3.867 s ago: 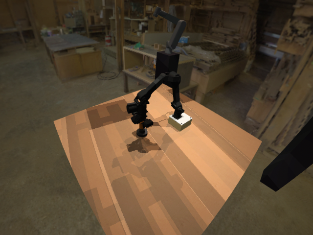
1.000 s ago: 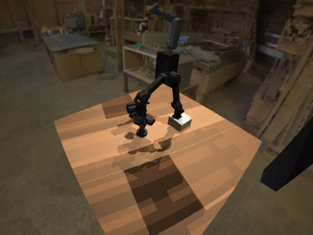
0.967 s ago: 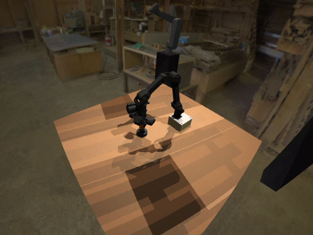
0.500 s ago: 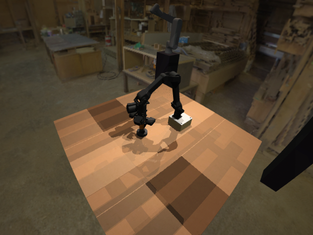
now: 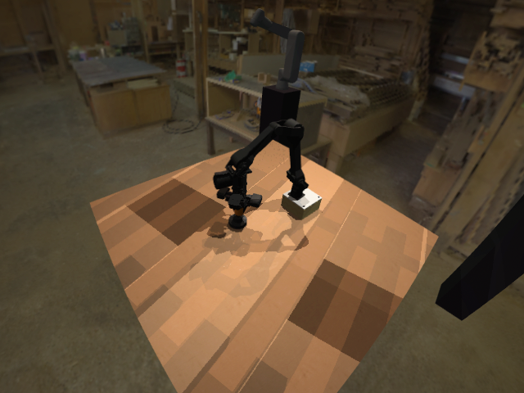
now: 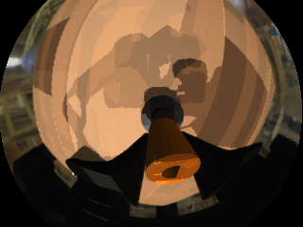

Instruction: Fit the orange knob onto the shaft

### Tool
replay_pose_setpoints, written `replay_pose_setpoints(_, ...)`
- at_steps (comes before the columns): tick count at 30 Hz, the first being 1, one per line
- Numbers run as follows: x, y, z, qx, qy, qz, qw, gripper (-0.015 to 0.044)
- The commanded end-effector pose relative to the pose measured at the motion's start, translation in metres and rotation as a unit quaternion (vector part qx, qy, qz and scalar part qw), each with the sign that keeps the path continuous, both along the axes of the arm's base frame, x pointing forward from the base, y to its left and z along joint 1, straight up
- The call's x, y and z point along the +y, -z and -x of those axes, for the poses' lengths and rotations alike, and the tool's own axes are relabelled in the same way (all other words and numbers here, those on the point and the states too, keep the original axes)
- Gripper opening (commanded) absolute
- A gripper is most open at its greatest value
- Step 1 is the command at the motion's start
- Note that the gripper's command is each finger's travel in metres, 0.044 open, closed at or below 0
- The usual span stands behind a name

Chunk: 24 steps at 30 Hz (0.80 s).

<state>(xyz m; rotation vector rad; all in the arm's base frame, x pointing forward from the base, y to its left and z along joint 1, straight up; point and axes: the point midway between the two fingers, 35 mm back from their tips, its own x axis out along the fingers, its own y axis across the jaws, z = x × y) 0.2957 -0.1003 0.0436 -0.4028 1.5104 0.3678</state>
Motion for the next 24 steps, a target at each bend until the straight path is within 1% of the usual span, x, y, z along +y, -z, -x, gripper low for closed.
replay_pose_setpoints(1,0.0008,-0.0011,0.0005,-0.003,-0.014,0.001,1.000,0.0000)
replay_pose_setpoints(24,-0.0035,0.0005,-0.0078,-0.004,-0.013,0.001,1.000,0.0000)
